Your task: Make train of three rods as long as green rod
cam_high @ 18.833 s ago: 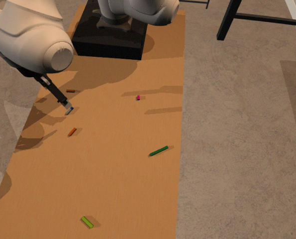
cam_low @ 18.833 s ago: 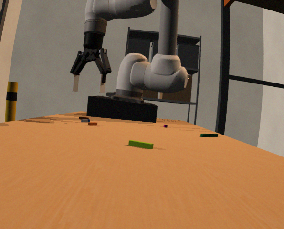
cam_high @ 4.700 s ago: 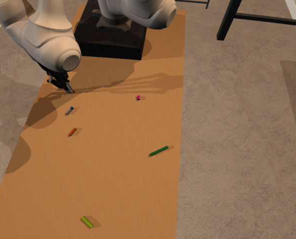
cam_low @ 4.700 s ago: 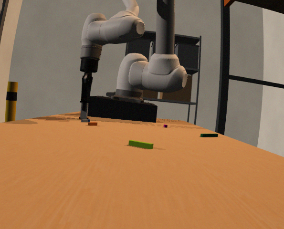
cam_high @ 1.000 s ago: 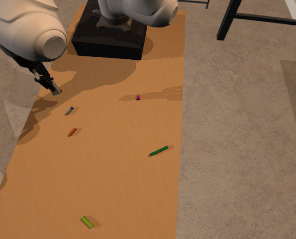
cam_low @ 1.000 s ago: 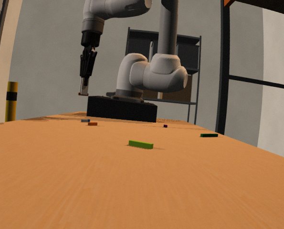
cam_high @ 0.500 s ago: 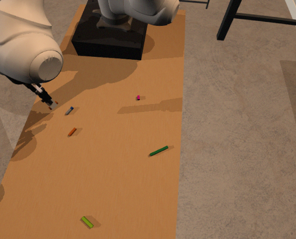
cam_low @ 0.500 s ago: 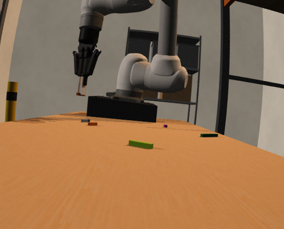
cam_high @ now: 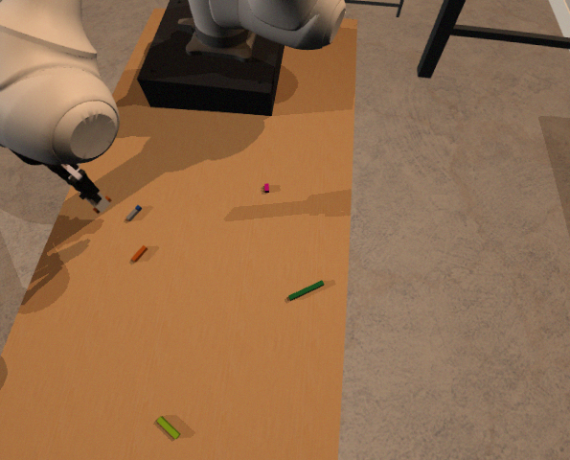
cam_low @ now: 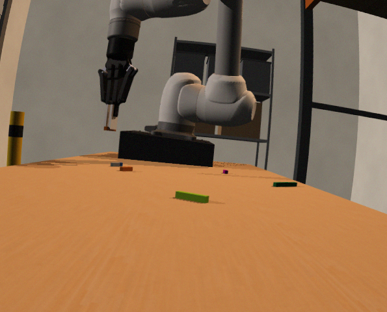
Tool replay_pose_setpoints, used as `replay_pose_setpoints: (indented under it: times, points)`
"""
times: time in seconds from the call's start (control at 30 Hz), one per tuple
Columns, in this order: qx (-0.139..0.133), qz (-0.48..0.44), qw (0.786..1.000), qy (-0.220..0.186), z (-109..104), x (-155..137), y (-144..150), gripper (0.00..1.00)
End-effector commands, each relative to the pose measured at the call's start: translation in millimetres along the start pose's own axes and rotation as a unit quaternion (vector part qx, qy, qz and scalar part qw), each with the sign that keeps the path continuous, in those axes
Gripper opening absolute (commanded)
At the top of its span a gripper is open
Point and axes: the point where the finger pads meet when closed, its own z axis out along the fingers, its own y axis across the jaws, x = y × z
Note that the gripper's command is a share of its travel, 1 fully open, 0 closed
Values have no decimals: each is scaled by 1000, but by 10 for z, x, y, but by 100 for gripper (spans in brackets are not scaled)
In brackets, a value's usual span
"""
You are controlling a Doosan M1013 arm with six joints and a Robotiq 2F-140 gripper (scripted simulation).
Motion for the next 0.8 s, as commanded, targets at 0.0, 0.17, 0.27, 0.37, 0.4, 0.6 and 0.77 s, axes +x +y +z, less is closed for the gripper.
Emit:
replay_pose_setpoints:
  times: [0.0, 0.17, 0.27, 0.37, 0.4, 0.6, 0.77]
  points:
    - [2, -3, 1000, -1, 13, 25, -27, 12]
    - [2, -3, 1000, -1, 141, 25, -27, 12]
    - [2, -3, 1000, -1, 258, 25, -27, 12]
    - [2, -3, 1000, -1, 347, 25, -27, 12]
    - [2, -3, 1000, -1, 347, 25, -27, 12]
    - [2, -3, 1000, -1, 611, 26, -27, 12]
    - [2, -3, 1000, -1, 774, 27, -27, 12]
